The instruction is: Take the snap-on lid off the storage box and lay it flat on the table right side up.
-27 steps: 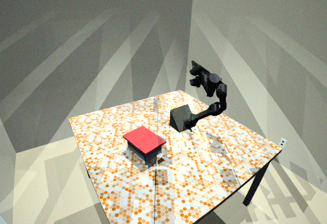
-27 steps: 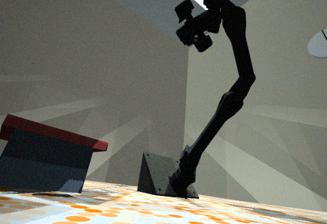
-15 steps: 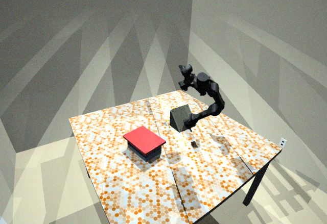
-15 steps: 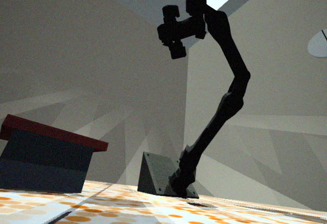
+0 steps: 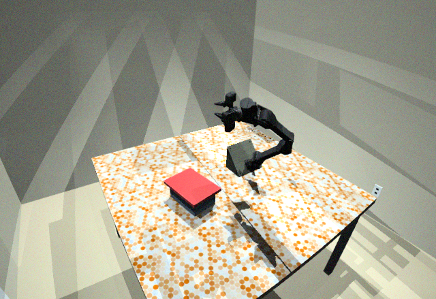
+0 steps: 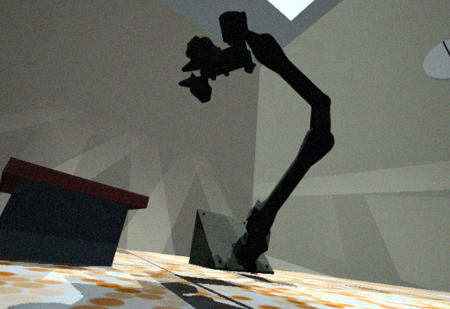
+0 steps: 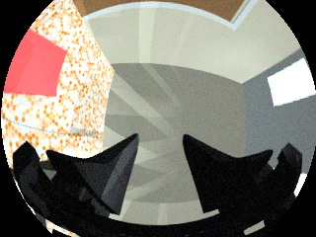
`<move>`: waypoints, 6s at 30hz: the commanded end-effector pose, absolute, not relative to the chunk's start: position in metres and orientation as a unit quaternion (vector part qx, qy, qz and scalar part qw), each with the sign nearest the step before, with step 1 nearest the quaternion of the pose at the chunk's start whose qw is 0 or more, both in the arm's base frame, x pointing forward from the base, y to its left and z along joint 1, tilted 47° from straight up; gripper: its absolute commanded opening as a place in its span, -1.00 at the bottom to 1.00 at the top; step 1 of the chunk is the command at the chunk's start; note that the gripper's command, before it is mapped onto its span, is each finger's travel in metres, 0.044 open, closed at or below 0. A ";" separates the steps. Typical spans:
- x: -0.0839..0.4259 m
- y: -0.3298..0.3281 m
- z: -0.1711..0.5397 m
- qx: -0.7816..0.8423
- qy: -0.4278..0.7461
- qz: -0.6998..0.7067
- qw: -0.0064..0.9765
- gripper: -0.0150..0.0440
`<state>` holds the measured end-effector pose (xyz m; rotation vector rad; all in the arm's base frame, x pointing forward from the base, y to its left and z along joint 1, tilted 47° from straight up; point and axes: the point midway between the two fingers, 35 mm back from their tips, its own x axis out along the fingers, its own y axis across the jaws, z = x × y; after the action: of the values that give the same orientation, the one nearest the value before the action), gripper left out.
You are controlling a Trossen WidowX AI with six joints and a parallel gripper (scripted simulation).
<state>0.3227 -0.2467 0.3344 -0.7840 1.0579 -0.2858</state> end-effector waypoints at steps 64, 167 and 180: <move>0.305 -0.036 0.101 0.836 0.399 -0.025 0.376 0.31; 0.352 0.006 0.083 0.835 0.400 -0.021 0.376 -0.49; 0.352 0.004 0.085 0.835 0.400 -0.021 0.377 -0.49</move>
<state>0.3519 0.0076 0.0820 2.1345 1.0309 -0.0635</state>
